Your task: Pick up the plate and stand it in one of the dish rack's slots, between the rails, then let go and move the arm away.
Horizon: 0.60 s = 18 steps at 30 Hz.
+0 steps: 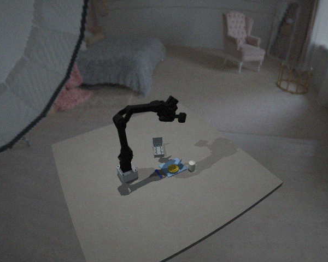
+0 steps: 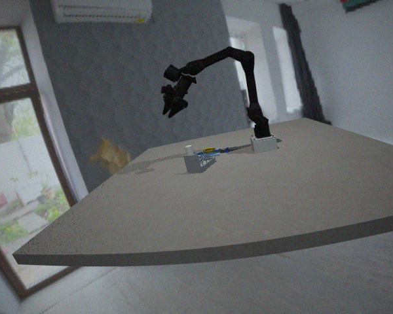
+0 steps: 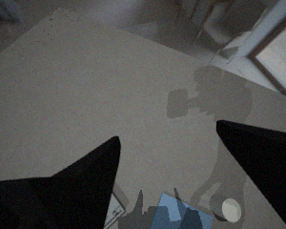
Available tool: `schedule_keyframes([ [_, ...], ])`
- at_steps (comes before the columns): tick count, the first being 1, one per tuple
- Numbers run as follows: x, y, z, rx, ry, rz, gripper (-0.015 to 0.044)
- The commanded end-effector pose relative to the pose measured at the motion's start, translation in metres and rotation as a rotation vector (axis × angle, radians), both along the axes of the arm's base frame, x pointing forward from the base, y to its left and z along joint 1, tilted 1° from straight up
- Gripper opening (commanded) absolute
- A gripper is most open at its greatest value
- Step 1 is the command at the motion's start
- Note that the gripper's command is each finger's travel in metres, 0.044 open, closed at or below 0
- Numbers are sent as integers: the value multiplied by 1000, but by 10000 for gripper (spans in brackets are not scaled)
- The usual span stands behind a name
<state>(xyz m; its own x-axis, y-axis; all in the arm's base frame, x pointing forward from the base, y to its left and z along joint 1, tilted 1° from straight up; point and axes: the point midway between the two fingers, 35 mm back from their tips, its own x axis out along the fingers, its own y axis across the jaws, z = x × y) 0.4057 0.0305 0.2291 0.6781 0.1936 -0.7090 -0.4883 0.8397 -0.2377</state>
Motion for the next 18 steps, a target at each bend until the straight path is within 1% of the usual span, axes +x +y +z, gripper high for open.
schedule_keyframes([
  [1,-4,-24,-31,-2,107,-91,400],
  [9,-25,-71,-86,9,310,-264,400],
  [18,-62,-113,-138,31,527,-443,400],
])
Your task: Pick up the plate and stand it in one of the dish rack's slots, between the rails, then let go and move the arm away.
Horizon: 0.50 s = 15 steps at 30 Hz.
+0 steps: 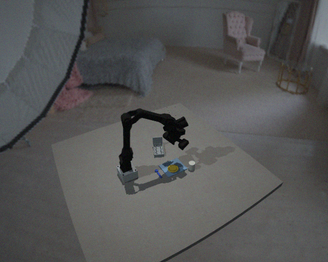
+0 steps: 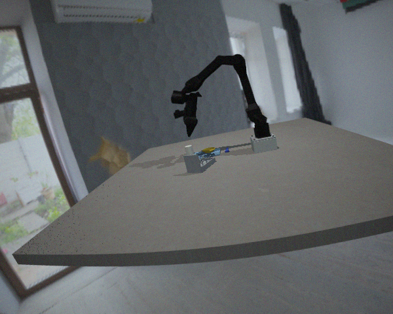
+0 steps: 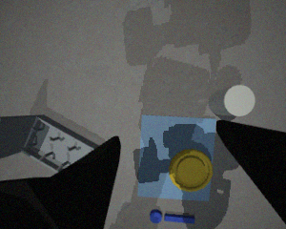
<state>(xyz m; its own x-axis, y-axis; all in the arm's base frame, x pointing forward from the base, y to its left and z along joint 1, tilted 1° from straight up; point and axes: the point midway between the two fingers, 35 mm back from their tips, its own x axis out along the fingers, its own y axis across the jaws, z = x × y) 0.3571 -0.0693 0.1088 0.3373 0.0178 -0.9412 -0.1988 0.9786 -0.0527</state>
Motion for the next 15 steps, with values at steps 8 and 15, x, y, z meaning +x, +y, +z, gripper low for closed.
schedule_keyframes([
  [8,-58,-49,-56,4,281,-215,400],
  [15,-68,-57,-62,5,317,-241,400],
])
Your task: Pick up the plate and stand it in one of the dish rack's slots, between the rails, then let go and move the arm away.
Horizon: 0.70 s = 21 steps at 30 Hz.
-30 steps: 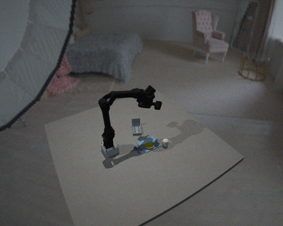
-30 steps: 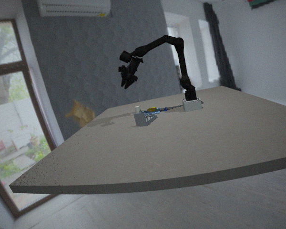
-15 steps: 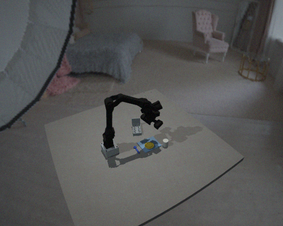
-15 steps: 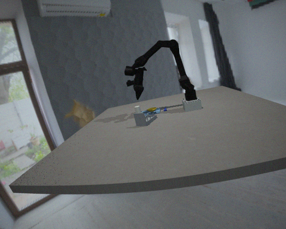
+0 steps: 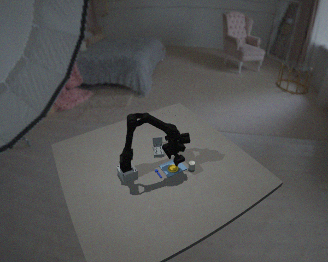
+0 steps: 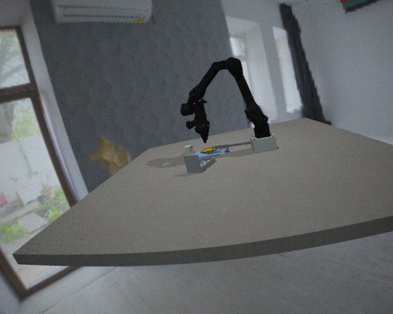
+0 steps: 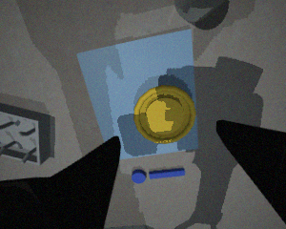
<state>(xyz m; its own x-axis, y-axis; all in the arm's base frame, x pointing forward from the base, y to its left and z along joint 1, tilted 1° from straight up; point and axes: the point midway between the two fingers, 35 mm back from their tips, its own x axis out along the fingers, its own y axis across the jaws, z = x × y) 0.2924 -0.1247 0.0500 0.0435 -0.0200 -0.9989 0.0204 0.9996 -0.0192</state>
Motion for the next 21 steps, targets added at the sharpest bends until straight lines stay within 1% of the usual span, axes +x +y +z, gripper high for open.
schedule_keyframes([
  [1,-3,-2,-4,-1,18,-11,400],
  [21,-1,-3,-36,-1,18,-11,400],
])
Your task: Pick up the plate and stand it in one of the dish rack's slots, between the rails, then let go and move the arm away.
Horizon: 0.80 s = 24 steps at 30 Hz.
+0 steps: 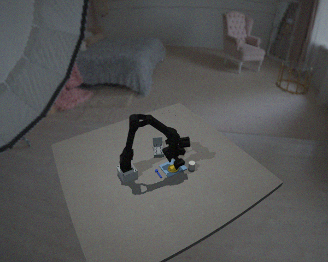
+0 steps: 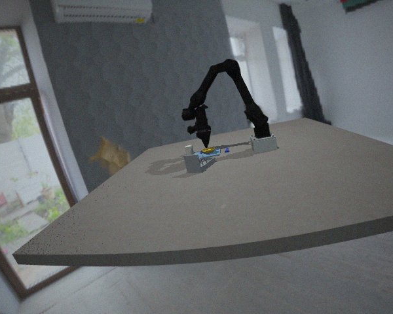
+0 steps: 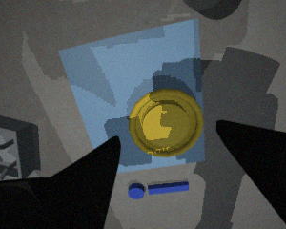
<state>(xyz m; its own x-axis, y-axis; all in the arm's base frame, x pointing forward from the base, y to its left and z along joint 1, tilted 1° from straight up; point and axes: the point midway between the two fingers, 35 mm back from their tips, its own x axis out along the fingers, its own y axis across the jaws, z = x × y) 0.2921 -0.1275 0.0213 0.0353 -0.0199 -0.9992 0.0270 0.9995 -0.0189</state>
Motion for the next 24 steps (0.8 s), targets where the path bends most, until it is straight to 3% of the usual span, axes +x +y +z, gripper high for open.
schedule_keyframes([
  [1,-1,-1,-9,-1,10,-4,400],
  [24,-3,-2,-33,-1,10,-4,400],
])
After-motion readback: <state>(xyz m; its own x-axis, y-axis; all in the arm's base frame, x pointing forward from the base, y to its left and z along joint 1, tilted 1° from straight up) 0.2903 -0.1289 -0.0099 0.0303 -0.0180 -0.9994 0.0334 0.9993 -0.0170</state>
